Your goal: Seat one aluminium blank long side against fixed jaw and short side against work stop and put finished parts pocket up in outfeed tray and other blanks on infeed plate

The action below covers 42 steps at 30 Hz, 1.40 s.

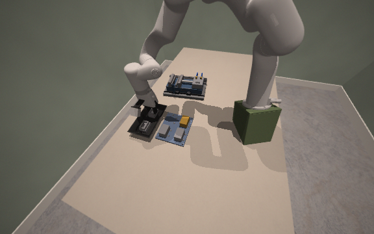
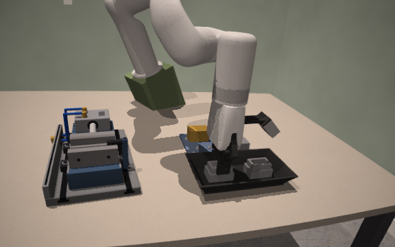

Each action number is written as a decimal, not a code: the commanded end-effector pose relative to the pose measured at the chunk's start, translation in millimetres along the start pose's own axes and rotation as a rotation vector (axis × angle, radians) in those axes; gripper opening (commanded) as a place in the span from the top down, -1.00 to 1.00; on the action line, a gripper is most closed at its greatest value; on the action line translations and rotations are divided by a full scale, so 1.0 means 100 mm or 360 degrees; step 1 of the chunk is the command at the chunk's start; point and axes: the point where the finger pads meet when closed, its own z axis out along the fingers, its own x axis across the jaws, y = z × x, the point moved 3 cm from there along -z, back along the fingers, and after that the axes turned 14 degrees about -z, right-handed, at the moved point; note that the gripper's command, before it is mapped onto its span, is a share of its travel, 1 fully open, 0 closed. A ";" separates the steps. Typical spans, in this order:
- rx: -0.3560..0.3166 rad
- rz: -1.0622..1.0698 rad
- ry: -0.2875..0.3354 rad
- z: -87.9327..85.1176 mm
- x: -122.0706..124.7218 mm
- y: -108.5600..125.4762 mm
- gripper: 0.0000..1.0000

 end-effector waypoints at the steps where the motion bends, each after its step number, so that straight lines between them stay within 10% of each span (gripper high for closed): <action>1: 0.0001 0.0001 0.0007 -0.01 0.02 0.00 1.00; 16: 0.0001 0.0001 0.0007 -0.01 0.02 0.00 1.00; 17: 0.0001 0.0001 0.0007 -0.01 0.02 0.00 -0.37; 42: 0.0001 0.0001 0.0007 -0.01 0.02 0.00 -0.37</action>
